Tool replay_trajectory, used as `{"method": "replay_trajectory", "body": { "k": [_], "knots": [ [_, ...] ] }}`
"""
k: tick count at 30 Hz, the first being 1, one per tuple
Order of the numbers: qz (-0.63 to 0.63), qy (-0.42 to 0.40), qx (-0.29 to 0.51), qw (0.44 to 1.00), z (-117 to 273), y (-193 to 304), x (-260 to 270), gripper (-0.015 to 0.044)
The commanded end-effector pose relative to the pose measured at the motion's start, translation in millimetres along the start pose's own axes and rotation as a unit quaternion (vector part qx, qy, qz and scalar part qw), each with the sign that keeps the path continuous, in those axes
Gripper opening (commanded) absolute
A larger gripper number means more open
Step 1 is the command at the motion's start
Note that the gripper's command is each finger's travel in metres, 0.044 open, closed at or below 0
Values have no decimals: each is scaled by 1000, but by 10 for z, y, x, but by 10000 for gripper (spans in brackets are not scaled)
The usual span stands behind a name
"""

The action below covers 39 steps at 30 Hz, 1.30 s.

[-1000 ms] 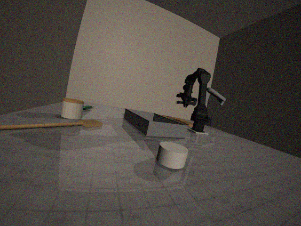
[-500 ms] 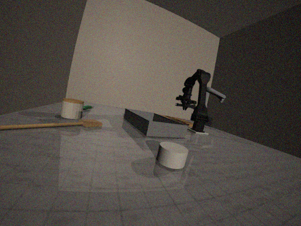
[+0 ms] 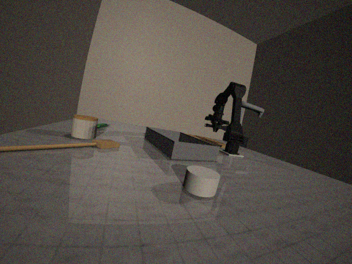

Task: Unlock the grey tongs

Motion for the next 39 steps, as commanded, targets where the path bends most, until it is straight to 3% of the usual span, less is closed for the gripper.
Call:
{"method": "replay_trajectory", "body": {
  "k": [1, 27, 39],
  "knots": [
    [2, 1, -1, 1000, -81, 6, 0, -150],
    [1, 1, 0, 1000, -396, 56, 3, -150],
    [0, 0, 1, 1000, -384, 55, 3, 165]
  ]
}}
Point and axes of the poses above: the point midway between the two fingers, 35 mm back from their tips, its own z axis back along the fingers, its own x axis across the jaws, y = z × x, the point moved 7 cm from there along z, back along the fingers, and after that the axes turned 11 degrees about -z, right-handed, at the moved point
